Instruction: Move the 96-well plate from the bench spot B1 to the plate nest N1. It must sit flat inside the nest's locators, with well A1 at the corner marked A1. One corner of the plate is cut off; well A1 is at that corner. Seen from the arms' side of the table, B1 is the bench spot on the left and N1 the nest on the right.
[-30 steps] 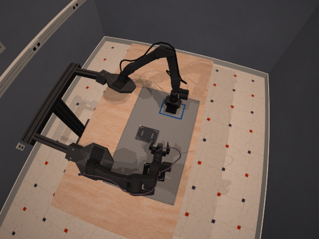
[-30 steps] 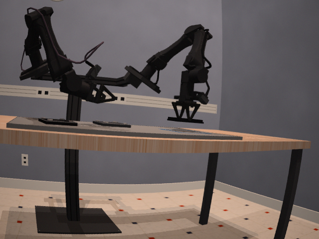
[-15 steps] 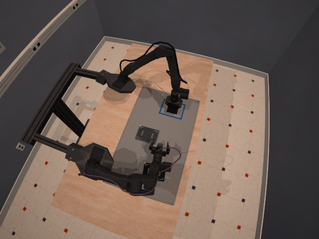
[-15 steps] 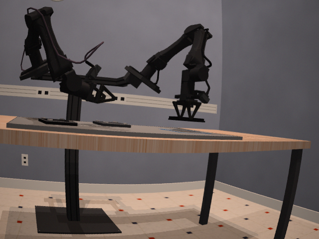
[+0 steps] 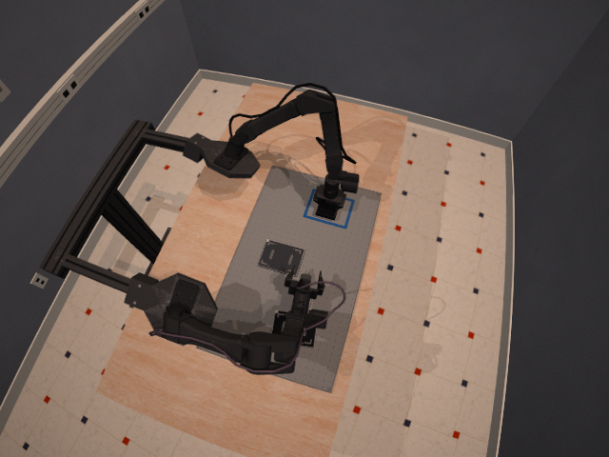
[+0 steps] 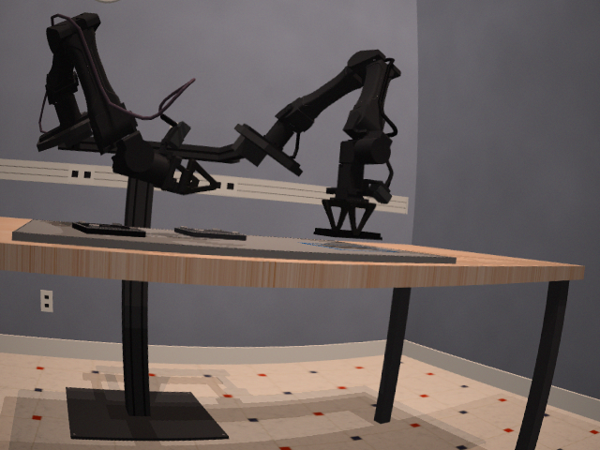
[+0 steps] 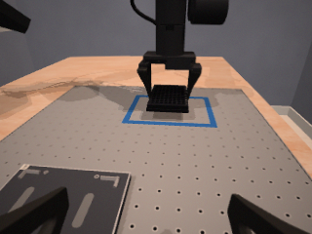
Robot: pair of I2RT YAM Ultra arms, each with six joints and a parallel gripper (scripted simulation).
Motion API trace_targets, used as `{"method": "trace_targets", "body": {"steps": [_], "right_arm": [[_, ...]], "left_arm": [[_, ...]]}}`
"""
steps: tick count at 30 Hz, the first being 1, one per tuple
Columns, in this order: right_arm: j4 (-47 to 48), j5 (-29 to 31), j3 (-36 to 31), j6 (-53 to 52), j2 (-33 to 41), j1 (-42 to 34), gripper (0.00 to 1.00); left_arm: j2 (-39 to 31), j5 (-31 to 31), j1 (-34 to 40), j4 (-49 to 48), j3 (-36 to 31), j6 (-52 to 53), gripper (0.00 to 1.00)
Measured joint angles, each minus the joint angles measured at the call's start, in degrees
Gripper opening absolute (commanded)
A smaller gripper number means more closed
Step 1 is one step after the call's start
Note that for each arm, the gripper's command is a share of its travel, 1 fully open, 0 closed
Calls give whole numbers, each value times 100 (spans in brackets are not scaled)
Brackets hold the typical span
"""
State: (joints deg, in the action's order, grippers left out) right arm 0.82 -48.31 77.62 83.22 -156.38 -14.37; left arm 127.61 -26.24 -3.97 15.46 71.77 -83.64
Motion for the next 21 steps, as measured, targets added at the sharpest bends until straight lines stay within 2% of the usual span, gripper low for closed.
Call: {"method": "trace_targets", "body": {"steps": [21], "right_arm": [[0,0,0,0,0,0,100]], "left_arm": [[144,28,-37,-166,17,105,79]]}}
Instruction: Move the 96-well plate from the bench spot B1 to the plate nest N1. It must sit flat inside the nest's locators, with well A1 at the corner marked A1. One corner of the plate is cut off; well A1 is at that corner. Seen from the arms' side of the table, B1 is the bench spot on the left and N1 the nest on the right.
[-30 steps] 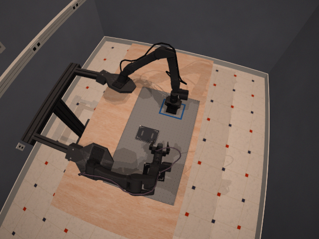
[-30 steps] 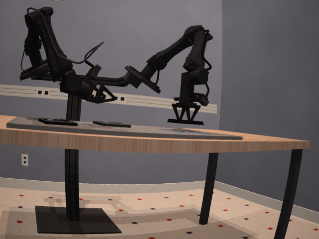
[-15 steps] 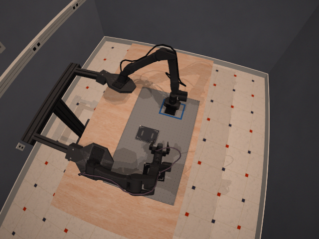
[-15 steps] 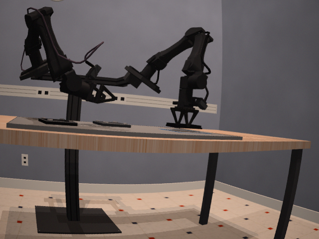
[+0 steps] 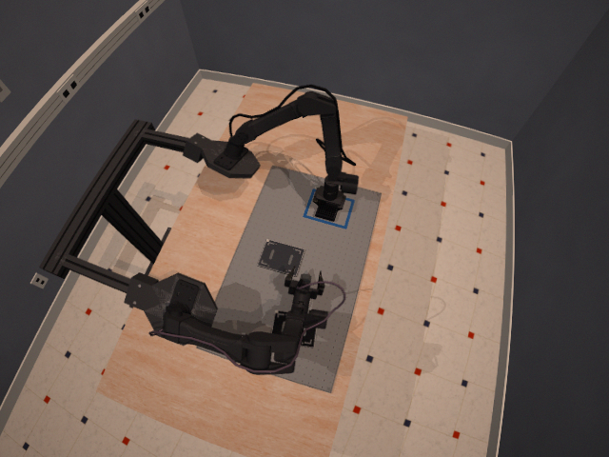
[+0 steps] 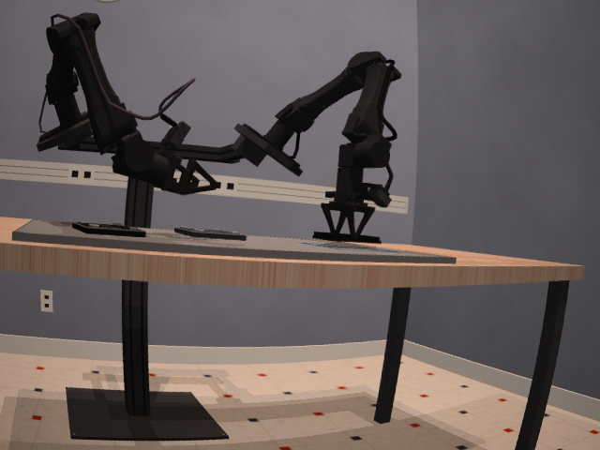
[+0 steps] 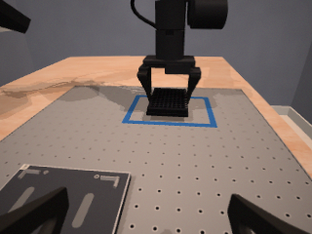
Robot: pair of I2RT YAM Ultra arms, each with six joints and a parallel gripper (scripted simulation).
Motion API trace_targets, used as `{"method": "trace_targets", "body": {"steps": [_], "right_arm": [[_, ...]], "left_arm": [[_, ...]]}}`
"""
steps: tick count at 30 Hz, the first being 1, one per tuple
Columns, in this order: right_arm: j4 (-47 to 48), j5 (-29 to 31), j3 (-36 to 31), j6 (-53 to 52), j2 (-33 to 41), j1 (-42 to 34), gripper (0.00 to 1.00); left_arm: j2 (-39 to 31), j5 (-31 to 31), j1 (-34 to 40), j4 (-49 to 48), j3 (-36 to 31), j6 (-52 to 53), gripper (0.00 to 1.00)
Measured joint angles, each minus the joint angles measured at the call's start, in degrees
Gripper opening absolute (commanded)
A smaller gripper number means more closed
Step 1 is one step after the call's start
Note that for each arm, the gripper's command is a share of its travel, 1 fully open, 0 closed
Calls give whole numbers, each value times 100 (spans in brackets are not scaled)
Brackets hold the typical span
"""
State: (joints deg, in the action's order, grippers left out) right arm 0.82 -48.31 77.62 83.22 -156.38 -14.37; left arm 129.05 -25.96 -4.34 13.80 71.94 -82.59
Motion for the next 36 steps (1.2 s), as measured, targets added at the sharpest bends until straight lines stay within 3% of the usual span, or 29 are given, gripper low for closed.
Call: {"method": "trace_targets", "body": {"steps": [33,35,36], "right_arm": [[0,0,0,0,0,0,100],[0,0,0,0,0,0,100],[0,0,0,0,0,0,100]], "left_arm": [[192,26,-94,-289,70,107,79],[192,28,-105,-313,70,114,100],[192,28,-109,-323,70,118,100]]}}
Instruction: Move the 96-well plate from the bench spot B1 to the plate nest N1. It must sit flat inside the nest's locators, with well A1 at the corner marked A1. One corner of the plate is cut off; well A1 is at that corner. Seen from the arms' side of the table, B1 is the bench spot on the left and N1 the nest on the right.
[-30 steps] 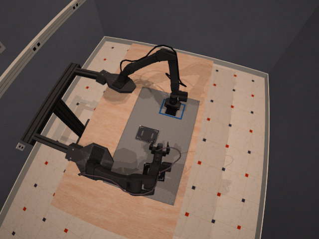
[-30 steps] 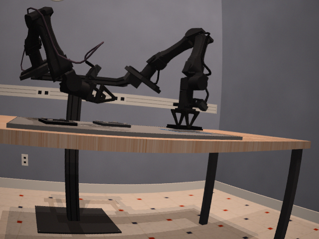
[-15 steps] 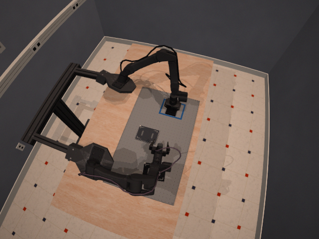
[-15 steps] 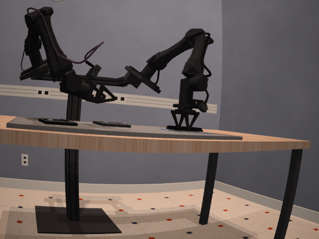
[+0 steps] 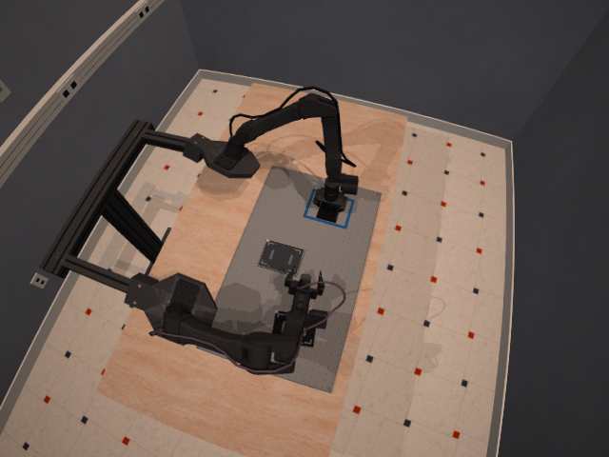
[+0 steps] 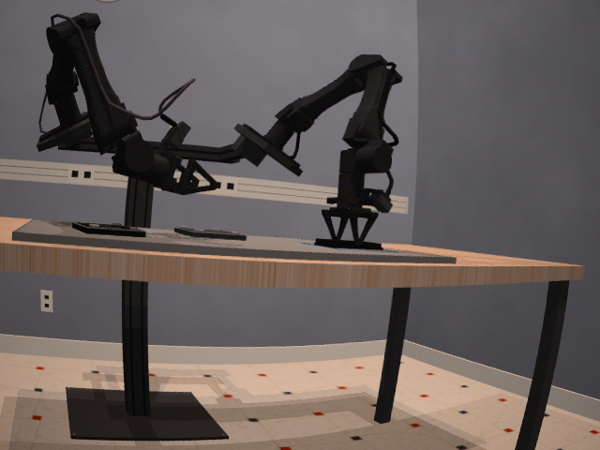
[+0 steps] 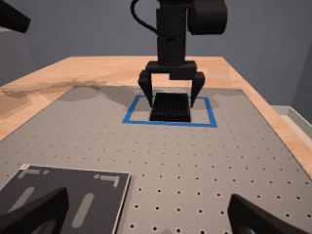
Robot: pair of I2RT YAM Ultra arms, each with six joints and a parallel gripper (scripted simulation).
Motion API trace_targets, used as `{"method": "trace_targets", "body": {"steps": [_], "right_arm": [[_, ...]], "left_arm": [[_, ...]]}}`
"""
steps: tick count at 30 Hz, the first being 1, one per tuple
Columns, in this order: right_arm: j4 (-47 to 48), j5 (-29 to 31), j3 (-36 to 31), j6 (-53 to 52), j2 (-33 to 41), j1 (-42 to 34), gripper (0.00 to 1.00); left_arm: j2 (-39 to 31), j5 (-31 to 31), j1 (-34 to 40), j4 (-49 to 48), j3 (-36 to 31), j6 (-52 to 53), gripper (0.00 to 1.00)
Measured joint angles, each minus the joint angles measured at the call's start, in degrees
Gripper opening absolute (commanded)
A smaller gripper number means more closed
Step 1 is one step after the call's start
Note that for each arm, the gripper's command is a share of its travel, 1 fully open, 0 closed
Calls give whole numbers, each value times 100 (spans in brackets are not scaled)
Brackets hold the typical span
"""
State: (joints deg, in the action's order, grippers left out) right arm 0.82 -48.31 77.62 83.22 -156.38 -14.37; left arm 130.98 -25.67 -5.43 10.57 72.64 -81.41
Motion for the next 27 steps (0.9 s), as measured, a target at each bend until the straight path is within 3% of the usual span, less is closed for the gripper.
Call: {"method": "trace_targets", "body": {"steps": [15,27], "right_arm": [[0,0,0,0,0,0,100],[0,0,0,0,0,0,100]], "left_arm": [[-125,-28,118,302,-2,-70,100],[-1220,-140,498,1010,-417,-398,100]]}}
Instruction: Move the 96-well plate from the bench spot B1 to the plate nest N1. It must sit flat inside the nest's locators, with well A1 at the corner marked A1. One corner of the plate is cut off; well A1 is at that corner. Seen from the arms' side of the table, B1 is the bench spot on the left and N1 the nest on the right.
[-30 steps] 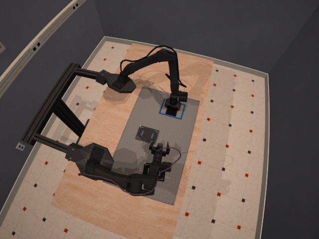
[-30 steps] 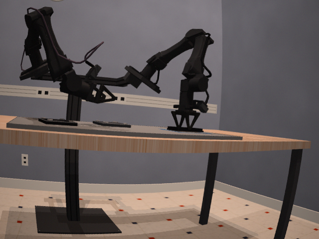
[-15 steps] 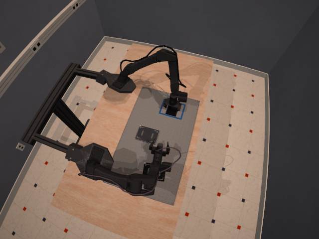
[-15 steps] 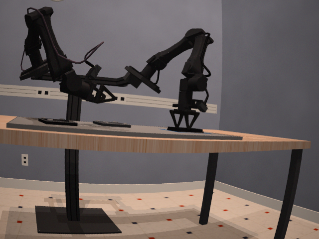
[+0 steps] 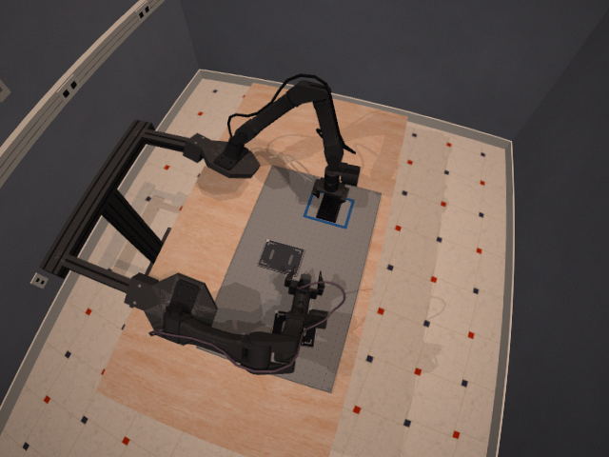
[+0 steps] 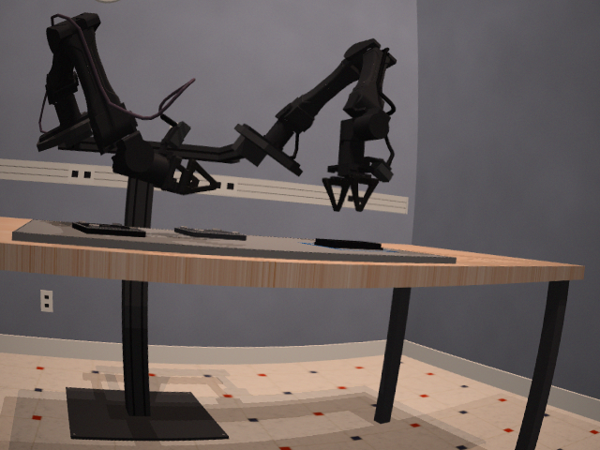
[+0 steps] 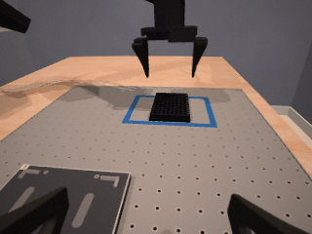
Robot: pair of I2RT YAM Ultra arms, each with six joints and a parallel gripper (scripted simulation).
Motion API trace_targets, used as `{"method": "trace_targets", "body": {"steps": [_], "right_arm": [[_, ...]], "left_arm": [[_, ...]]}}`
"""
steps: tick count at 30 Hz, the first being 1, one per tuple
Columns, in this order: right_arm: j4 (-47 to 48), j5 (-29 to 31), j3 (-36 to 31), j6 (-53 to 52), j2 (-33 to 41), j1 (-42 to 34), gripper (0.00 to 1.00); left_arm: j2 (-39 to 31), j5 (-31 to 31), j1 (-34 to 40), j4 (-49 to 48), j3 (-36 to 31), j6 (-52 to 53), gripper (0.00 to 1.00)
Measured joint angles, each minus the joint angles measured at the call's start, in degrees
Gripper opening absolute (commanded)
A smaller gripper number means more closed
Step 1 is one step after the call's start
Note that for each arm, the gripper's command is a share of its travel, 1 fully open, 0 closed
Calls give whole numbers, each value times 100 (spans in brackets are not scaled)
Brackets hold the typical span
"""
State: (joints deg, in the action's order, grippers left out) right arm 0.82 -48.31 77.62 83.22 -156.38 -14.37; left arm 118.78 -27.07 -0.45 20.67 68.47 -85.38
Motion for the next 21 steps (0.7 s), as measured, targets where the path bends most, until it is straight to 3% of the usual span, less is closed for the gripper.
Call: {"method": "trace_targets", "body": {"steps": [4,13,21], "right_arm": [[0,0,0,0,0,0,100],[0,0,0,0,0,0,100],[0,0,0,0,0,0,100]], "left_arm": [[-400,-13,168,262,42,-131,100],[-404,-35,162,487,46,101,100],[-332,-33,109,494,48,1720,100]]}}
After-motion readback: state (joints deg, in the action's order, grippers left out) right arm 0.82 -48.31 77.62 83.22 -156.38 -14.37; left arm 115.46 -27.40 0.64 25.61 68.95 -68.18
